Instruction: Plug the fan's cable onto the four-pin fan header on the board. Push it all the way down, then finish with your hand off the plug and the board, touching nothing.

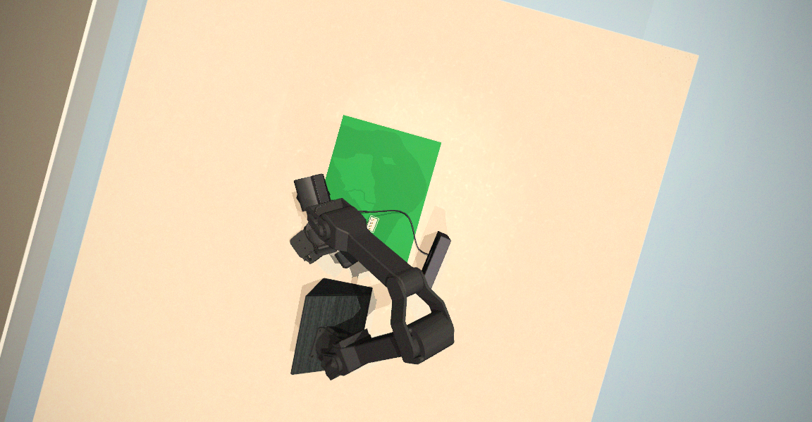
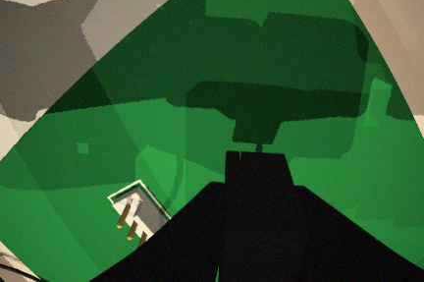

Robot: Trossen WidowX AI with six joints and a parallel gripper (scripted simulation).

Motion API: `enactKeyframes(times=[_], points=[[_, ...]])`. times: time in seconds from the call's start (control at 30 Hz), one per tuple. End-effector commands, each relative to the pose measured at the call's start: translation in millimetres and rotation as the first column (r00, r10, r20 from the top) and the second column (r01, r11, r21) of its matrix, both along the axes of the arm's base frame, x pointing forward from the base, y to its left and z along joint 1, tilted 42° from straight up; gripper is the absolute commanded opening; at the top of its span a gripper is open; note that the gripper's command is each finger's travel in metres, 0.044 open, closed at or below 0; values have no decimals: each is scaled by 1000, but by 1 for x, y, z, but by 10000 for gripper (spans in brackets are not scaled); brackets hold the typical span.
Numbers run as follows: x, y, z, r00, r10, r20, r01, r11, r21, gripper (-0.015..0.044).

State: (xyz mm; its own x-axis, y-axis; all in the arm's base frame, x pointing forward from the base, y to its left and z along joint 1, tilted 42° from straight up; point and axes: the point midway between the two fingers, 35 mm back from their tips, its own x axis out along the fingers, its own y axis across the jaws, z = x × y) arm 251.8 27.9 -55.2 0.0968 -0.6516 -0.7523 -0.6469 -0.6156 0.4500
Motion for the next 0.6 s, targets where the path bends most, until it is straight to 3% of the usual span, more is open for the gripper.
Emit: enactKeyframes(times=[0.0, 0.27, 0.57], points=[[1, -1, 4, 992, -94, 80, 93, 995, 19, 0], [3, -7, 9, 921, -300, 248, 289, 954, 81, 0], [5, -13, 15, 758, -510, 406, 477, 859, 187, 0]])
